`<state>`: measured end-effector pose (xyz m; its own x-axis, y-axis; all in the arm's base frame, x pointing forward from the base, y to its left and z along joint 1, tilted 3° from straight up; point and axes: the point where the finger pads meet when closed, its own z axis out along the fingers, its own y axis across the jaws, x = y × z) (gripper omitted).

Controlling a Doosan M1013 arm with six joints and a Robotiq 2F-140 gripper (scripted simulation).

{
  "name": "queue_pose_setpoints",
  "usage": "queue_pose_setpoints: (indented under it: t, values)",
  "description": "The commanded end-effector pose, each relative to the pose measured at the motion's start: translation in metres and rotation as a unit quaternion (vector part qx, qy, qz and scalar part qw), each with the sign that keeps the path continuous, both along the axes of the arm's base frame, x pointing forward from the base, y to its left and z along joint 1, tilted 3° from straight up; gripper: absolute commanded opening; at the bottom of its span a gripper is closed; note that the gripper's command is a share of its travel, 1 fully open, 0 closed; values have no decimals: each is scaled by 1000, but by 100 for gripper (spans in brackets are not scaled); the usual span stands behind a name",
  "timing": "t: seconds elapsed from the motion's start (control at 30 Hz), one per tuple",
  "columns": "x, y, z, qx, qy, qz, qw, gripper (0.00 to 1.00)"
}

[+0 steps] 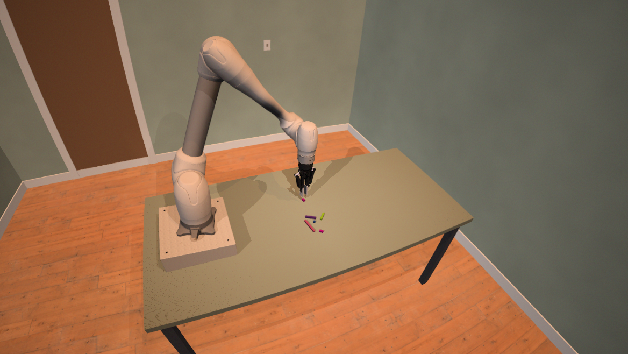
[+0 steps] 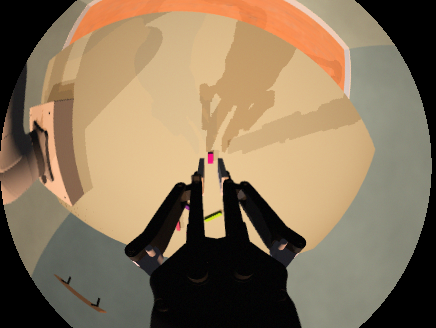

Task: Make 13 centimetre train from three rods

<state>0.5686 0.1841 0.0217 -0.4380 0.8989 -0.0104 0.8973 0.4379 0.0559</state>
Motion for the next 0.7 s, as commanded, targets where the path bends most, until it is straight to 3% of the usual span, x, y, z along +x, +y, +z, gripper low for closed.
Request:
queue_pose_setpoints:
  t: [0.0,0.27,0.43,0.47,0.67]
  values:
    - [-1,0,23,0,0,0,1000,15]
    - [-3,-1,45,0,0,0,1000,15]
    - [-3,-1,49,0,0,0,1000,15]
    - [-3,-1,49,0,0,0,1000,100]
    - [-3,-1,49,0,0,0,1000,100]
